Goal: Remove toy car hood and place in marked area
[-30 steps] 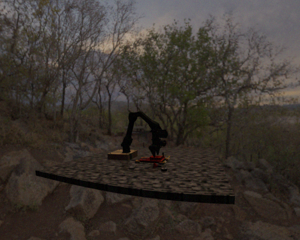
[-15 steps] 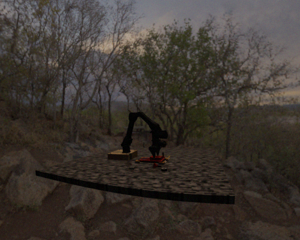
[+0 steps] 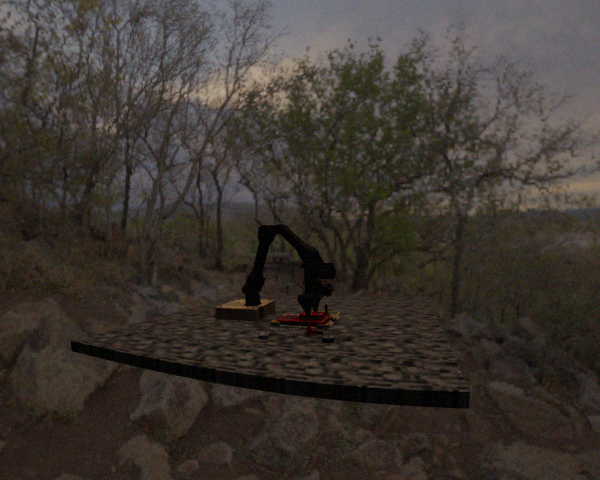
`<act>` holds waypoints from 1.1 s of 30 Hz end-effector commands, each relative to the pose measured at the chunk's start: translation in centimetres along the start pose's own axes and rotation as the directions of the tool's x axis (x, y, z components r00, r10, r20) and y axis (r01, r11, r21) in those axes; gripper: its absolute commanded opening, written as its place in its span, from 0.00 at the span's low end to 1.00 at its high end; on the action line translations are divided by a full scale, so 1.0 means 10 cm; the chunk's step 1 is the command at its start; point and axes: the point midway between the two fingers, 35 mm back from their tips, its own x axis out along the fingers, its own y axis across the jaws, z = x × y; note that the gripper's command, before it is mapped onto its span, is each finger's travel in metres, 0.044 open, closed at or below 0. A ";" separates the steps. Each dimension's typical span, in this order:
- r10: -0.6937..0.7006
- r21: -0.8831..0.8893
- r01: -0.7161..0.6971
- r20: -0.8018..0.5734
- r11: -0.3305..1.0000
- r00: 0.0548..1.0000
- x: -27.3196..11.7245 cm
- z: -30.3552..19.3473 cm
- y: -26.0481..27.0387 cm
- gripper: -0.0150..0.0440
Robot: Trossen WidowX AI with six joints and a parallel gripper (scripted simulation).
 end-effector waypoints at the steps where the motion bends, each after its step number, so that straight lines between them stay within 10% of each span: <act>1: -0.003 -0.005 0.003 -0.001 1.000 1.000 0.03 0.00 -0.01 1.00; 9: -0.003 -0.005 0.003 -0.001 1.000 1.000 0.07 0.00 -0.01 1.00; 22: 0.000 0.000 0.000 0.000 1.000 1.000 0.04 0.00 0.00 0.72; 33: 0.000 0.000 0.000 0.000 1.000 1.000 -0.01 0.00 0.00 0.25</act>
